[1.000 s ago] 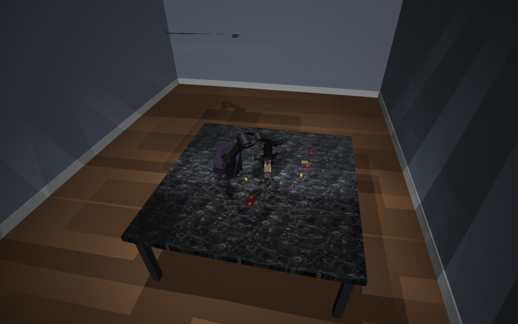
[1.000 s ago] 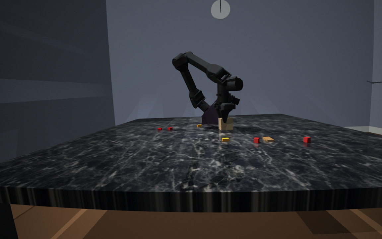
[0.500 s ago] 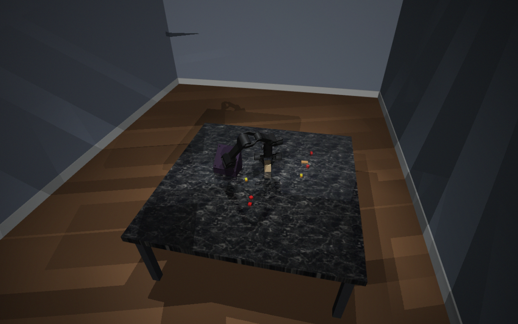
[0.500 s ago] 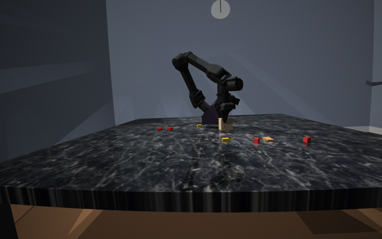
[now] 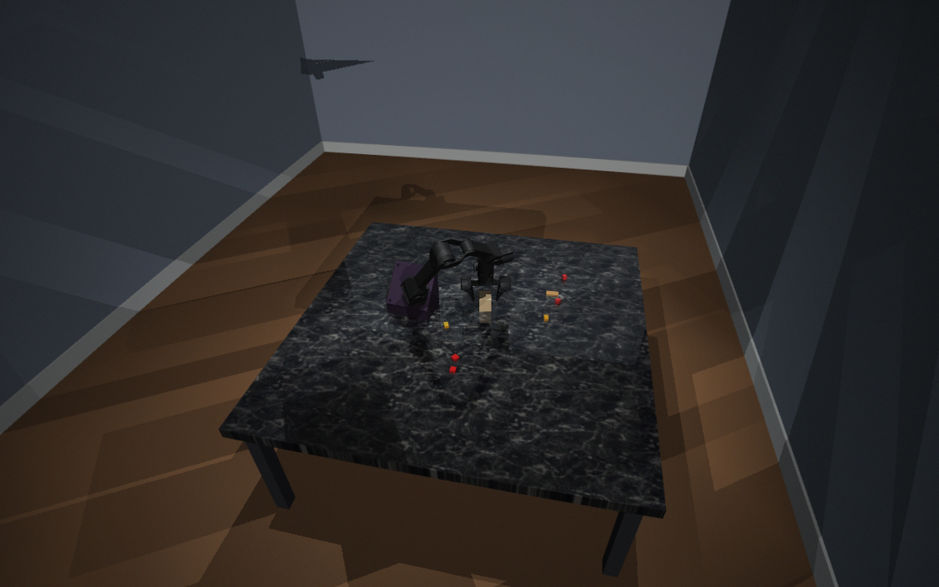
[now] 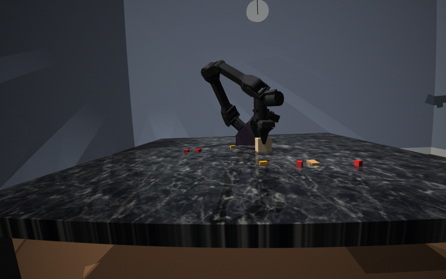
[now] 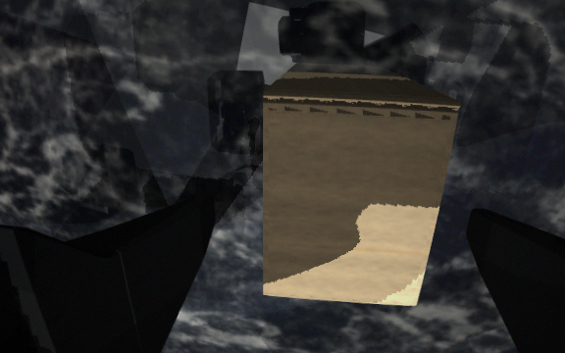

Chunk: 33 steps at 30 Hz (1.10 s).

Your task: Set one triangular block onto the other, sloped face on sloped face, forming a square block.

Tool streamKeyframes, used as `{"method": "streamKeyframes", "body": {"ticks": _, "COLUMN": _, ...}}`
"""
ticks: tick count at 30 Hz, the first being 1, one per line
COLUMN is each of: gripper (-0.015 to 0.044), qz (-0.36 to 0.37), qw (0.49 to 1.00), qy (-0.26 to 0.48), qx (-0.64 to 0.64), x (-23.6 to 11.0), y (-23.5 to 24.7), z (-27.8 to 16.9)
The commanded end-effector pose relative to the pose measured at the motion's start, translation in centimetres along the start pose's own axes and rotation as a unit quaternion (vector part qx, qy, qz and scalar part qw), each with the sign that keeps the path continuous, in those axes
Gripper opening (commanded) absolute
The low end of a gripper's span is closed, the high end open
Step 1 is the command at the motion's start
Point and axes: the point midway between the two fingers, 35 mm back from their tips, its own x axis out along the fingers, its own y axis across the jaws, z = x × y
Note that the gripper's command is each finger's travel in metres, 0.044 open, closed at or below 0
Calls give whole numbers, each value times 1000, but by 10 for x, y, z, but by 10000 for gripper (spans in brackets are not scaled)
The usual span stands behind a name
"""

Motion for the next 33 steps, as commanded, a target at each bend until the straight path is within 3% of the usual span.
{"method": "streamKeyframes", "body": {"ticks": 1, "gripper": 440, "qz": 0, "qw": 1000, "qy": 0, "qx": 0, "x": 0, "y": 0, "z": 0}}
{"method": "streamKeyframes", "body": {"ticks": 5, "gripper": 440, "qz": -1, "qw": 1000, "qy": -1, "qx": 0, "x": -19, "y": -4, "z": 1}}
{"method": "streamKeyframes", "body": {"ticks": 11, "gripper": 440, "qz": 0, "qw": 1000, "qy": -2, "qx": -1, "x": -108, "y": -1, "z": 1}}
{"method": "streamKeyframes", "body": {"ticks": 33, "gripper": 440, "qz": -8, "qw": 1000, "qy": -3, "qx": -3, "x": -104, "y": -3, "z": 2}}
